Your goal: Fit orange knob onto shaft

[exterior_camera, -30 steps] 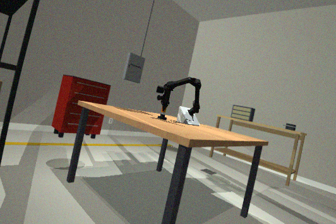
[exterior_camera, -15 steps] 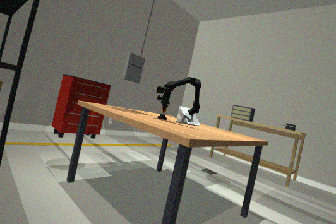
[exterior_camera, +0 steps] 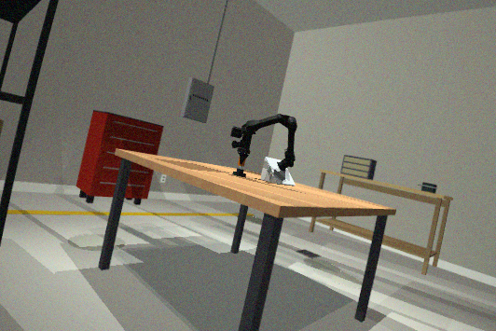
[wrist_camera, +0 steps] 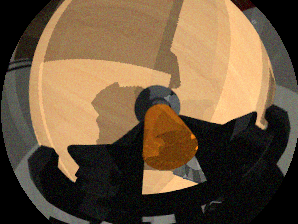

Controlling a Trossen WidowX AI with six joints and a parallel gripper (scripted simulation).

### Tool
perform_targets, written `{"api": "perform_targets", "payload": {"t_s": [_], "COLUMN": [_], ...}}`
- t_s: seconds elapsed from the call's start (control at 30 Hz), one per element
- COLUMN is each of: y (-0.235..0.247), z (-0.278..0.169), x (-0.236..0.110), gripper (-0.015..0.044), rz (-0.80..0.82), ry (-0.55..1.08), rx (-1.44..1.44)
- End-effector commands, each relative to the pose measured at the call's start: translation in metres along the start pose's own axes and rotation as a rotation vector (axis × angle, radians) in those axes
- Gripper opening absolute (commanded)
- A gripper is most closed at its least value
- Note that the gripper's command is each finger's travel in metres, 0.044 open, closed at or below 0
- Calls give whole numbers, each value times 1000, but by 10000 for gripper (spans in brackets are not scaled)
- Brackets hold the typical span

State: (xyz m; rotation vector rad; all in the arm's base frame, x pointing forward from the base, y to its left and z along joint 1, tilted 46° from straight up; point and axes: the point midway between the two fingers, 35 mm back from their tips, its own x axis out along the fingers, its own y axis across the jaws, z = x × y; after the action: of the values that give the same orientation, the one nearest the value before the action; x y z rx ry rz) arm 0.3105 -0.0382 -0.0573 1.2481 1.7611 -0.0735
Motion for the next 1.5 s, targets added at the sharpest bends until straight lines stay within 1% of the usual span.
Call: {"api": "perform_targets", "payload": {"t_s": [0.0, 1.47], "y": [0, 0], "z": [0, -1], "x": [2, -2], "gripper": [0, 0], "rz": [3, 3], "ry": [1, 1], "rx": [1, 1]}}
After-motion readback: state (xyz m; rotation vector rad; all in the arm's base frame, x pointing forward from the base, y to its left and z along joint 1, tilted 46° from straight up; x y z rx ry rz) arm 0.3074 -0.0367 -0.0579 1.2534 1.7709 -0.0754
